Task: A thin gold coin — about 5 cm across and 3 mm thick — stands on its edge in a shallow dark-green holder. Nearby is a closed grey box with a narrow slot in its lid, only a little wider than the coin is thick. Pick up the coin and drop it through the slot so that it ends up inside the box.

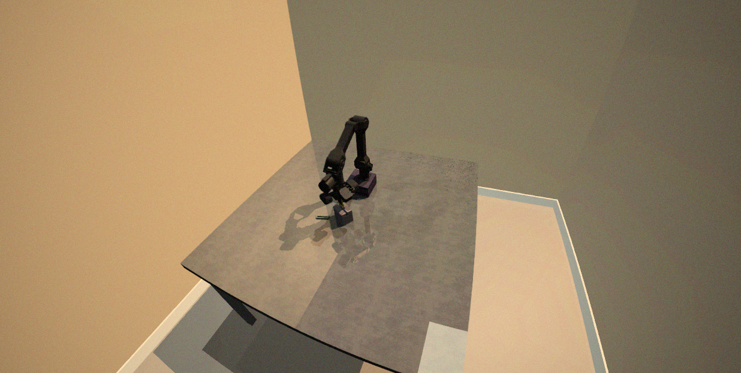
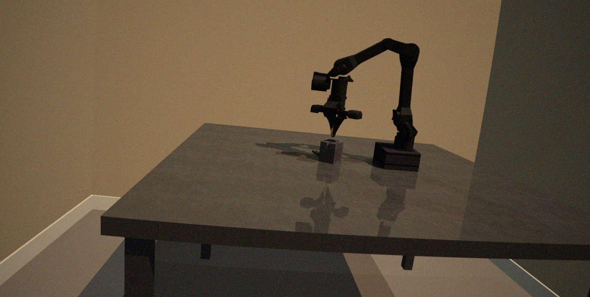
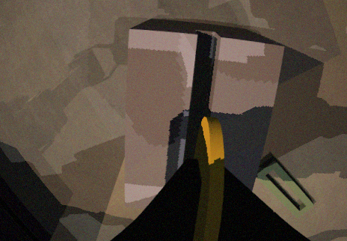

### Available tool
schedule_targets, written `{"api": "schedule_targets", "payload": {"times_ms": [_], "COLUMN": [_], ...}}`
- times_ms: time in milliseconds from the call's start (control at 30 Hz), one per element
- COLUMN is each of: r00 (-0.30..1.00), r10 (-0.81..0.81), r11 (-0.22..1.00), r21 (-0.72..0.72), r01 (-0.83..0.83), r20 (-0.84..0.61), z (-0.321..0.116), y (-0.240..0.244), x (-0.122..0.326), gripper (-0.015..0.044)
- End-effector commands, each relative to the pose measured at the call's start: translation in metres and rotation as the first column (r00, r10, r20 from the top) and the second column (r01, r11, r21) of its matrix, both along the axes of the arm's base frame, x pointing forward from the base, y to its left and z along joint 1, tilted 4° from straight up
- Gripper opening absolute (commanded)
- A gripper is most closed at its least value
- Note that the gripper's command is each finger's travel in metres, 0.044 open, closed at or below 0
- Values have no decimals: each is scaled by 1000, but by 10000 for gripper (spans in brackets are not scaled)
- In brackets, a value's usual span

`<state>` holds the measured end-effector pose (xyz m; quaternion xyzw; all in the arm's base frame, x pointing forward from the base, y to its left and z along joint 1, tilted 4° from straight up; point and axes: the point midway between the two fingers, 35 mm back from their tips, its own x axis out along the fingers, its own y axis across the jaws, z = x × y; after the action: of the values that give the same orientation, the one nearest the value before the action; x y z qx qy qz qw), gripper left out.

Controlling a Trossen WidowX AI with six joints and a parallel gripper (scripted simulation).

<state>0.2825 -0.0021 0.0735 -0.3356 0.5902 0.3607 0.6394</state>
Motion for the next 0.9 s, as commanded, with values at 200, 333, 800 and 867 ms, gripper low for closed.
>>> {"api": "schedule_targets", "payload": {"times_ms": [200,333,800,867], "r00": [1000,1000,1000,1000], "r10": [-4,-7,-5,-6], "r11": [1000,1000,1000,1000], "r21": [1,1,1,1], "r01": [4,7,5,6], "r20": [-4,-4,-4,-4], "z": [-6,-7,-14,-15], "y": [1,1,1,1], "x": [-1,0,0,0], "gripper": [0,0,0,0]}}
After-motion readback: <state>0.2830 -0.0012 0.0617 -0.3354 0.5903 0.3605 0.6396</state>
